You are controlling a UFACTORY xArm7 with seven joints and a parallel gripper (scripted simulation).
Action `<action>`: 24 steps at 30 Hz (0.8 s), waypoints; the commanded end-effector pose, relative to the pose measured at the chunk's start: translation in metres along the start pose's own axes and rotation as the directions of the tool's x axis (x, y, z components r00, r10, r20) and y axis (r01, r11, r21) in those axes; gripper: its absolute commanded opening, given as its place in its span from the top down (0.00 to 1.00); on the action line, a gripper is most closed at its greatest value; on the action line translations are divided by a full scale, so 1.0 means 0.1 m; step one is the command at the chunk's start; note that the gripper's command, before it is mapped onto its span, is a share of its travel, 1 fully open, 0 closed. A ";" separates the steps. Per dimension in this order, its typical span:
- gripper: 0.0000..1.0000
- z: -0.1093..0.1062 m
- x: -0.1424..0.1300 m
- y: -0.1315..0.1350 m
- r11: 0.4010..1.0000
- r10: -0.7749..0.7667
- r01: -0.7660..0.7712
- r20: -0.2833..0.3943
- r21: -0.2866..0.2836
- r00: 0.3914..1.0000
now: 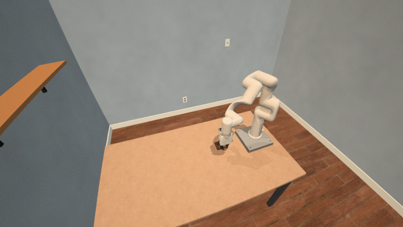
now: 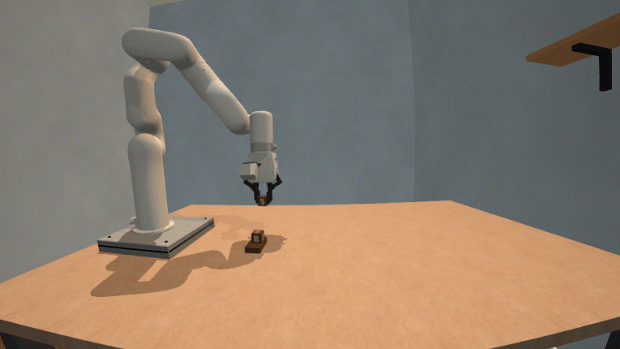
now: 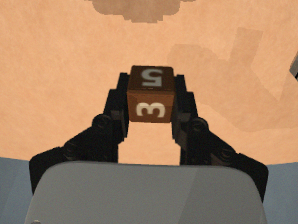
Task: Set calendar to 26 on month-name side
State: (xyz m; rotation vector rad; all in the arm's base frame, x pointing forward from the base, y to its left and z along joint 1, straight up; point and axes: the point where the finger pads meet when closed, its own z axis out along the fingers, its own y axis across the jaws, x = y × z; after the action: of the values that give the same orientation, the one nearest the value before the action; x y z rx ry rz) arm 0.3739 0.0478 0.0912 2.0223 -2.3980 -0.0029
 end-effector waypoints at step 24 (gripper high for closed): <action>0.71 0.48 0.00 -0.02 1.000 -0.005 0.005 0.002 0.003 1.000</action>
State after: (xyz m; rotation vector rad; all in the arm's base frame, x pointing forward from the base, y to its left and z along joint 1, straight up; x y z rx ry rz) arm 0.3729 0.0471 0.0610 2.0271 -2.3926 -0.0027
